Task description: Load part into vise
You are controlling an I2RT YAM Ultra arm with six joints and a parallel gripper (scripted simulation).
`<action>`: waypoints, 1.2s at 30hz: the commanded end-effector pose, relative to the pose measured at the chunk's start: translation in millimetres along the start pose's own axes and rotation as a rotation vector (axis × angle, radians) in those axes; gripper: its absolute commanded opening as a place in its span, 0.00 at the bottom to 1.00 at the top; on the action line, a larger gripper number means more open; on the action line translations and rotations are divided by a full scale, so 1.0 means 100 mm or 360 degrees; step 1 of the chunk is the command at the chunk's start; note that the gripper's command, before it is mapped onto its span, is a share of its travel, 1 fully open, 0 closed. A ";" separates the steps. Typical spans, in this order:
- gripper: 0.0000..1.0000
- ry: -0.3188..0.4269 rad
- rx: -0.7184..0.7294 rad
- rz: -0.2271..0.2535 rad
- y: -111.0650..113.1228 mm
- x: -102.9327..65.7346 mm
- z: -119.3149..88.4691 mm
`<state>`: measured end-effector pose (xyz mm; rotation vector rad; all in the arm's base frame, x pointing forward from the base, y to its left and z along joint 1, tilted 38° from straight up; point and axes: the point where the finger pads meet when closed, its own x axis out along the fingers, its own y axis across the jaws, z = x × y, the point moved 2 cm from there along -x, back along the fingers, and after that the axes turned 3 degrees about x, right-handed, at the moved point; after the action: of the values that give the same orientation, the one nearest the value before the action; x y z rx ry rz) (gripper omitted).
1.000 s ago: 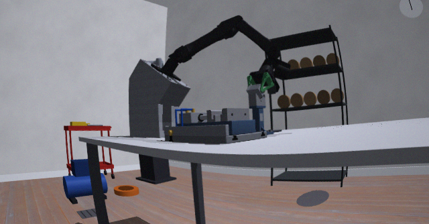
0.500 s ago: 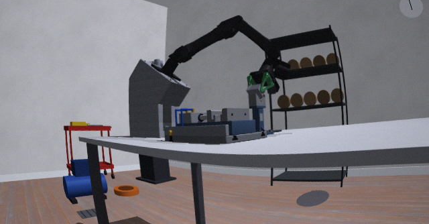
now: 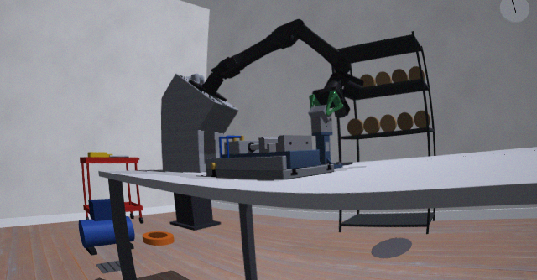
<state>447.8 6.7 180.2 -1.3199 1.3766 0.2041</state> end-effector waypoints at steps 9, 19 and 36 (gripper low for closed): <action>0.00 0.0009 -0.0002 -0.0030 0.00 -0.16 -0.12; 0.00 -0.0015 0.0004 -0.0043 -0.02 -0.14 -0.10; 0.00 -0.0108 0.0031 -0.0029 -0.03 -0.06 -0.06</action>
<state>449.2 12.4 170.4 -1.3051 1.3394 0.2408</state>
